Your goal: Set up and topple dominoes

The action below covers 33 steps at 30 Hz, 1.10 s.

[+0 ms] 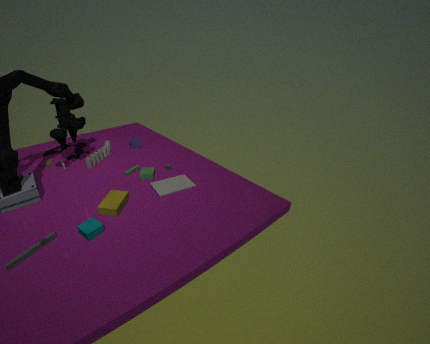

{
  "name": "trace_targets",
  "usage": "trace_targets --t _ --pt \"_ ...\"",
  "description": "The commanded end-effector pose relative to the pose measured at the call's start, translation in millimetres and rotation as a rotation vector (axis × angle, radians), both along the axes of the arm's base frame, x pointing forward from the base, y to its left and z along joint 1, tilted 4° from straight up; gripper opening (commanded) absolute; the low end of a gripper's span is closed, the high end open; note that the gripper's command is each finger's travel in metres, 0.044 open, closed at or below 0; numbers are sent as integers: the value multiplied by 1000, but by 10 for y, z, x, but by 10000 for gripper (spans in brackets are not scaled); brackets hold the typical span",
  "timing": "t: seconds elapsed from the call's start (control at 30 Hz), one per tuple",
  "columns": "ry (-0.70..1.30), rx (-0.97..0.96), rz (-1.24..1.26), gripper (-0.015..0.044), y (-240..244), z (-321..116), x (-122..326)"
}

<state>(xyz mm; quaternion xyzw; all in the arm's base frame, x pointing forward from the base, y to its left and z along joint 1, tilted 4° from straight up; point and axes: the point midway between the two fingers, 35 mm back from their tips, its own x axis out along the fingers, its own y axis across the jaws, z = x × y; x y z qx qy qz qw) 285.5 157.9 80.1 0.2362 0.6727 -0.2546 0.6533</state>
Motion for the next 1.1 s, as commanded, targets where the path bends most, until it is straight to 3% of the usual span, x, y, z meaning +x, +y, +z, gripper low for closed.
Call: trace_targets --t 0.0,0.1,0.6,0.83,1.07 --pt "-3 -6 -719 440 224 -228 -445" --pt "-3 -11 -855 440 243 -264 -508" --pt "-3 -11 -860 440 225 -286 -463" --pt "-3 -12 -860 440 226 -903 -490" --pt "-2 -12 -860 440 236 -944 -513"
